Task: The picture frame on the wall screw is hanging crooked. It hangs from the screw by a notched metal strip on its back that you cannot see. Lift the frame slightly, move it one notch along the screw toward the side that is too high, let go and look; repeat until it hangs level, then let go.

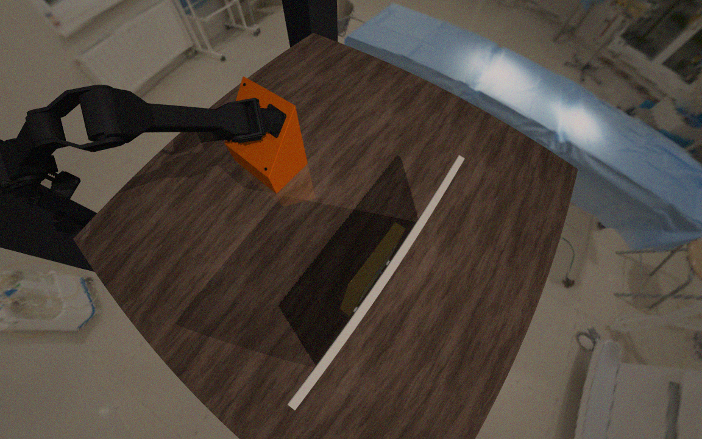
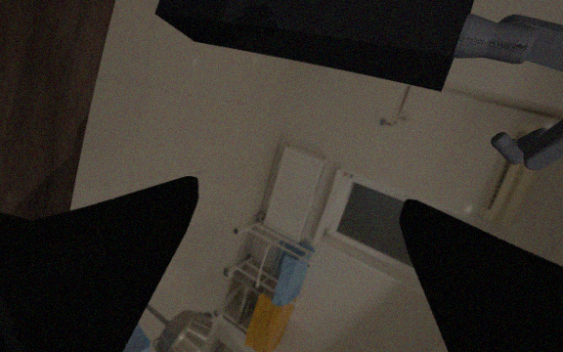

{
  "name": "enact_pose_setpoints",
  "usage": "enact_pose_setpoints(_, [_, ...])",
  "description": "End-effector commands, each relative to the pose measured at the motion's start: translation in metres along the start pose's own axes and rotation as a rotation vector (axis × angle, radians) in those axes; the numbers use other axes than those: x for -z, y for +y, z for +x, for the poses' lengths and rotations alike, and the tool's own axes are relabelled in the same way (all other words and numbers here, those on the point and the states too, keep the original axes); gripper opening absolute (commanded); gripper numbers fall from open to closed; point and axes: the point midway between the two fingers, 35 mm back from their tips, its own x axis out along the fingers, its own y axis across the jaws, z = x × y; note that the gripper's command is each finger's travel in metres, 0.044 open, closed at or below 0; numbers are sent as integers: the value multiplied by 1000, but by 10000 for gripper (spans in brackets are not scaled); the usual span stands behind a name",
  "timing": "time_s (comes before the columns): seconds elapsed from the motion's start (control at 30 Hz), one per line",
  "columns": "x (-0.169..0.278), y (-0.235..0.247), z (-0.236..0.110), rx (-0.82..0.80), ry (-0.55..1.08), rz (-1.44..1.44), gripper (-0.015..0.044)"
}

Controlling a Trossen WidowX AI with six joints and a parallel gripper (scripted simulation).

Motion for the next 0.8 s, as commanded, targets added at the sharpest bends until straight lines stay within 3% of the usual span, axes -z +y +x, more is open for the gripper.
enact_pose_setpoints(0.0, [-1,2,-1,-3,-1,0,374])
enact_pose_setpoints(0.17, [-29,52,-31,-93,-74,31,260])
enact_pose_setpoints(0.47, [-107,160,-117,-378,-346,195,260])
enact_pose_setpoints(0.77, [-142,247,-241,-739,-562,349,260])
